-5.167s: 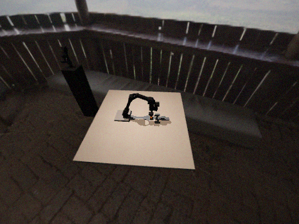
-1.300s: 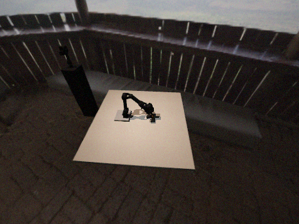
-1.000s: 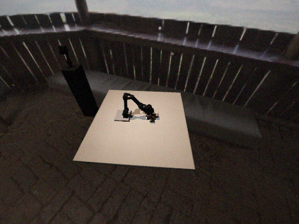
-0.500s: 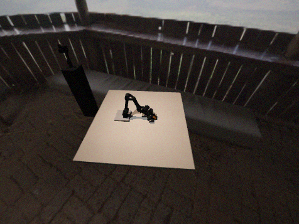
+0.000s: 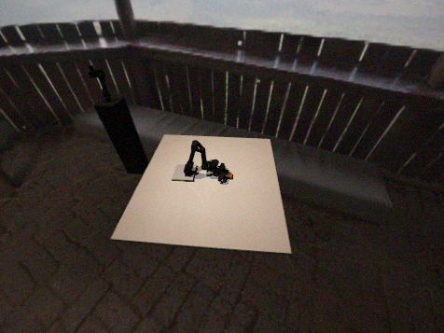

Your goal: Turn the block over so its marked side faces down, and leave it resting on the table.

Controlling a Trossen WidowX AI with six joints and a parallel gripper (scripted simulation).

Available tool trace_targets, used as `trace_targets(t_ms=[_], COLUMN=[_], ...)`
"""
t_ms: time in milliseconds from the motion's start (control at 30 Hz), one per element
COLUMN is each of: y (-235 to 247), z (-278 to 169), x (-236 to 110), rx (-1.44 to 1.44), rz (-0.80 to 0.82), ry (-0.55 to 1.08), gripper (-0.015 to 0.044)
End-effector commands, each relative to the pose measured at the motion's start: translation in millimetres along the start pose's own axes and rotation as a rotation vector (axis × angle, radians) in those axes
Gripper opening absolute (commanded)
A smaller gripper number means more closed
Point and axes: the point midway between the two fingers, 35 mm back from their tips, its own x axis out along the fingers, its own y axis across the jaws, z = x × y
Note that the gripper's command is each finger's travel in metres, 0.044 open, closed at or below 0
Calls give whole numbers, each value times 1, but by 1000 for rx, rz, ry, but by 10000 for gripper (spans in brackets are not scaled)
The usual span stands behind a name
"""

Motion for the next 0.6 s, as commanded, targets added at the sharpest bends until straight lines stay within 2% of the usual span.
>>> trace_targets(t_ms=[0, 567], y=[0, 0], z=[1, 4], x=[-3, -4], rx=[4, 4], rz=[-3, -3], ry=[-26, -45], gripper=[0, 0])
